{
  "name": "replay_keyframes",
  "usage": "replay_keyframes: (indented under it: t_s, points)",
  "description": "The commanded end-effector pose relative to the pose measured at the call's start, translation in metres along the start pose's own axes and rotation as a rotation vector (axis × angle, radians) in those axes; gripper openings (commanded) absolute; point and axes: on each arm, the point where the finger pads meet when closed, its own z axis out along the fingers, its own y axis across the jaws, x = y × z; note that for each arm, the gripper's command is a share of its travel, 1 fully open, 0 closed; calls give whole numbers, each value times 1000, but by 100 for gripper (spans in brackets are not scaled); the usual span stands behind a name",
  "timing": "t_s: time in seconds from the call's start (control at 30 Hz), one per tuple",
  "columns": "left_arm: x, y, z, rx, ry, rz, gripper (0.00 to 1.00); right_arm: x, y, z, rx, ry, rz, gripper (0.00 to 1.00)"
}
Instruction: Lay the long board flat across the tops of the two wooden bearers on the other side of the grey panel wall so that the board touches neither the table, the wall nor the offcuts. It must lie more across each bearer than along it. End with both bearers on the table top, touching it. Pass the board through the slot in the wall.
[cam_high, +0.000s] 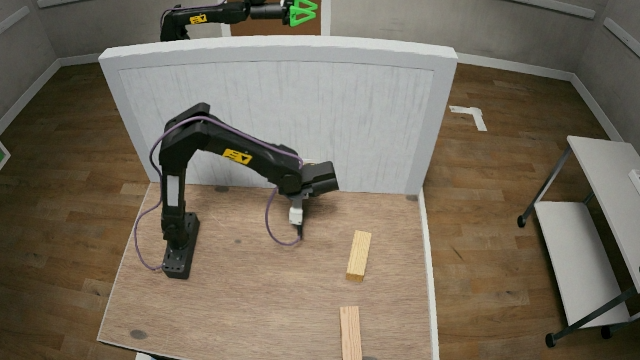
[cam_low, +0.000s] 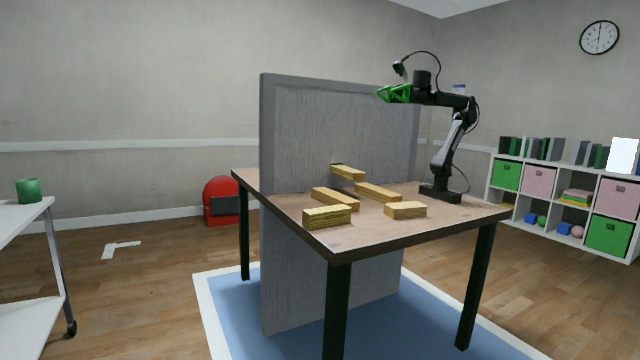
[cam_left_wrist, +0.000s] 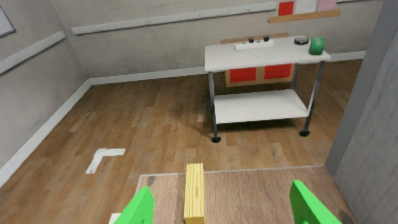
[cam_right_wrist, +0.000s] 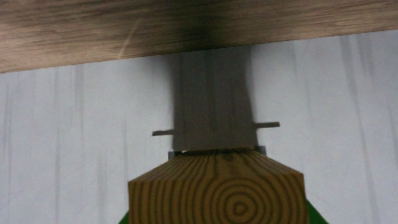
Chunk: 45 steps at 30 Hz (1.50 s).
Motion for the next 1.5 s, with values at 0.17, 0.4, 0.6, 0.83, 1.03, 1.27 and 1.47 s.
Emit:
replay_keyframes:
  t_s: [0.17, 0.4, 0.6, 0.83, 1.03, 1.27, 1.47]
  points:
    - [57, -43, 25, 221, 225, 213, 78, 40, 12, -11, -43, 141, -73, 0]
    - [94, -72, 39, 387, 326, 344, 78, 40, 12, -11, -43, 141, -73, 0]
    - [139, -102, 44, 580, 430, 453, 78, 40, 12, -11, -43, 141, -73, 0]
    - [177, -133, 37, 817, 486, 558, 78, 40, 12, -11, -43, 141, -73, 0]
    - [234, -161, 24, 1048, 587, 584, 78, 40, 12, -11, -43, 141, -73, 0]
    - [270, -191, 3, 1316, 592, 599, 78, 40, 12, -11, -43, 141, -73, 0]
    - [272, -204, 1, 1415, 534, 611, 78, 40, 12, -11, -43, 141, -73, 0]
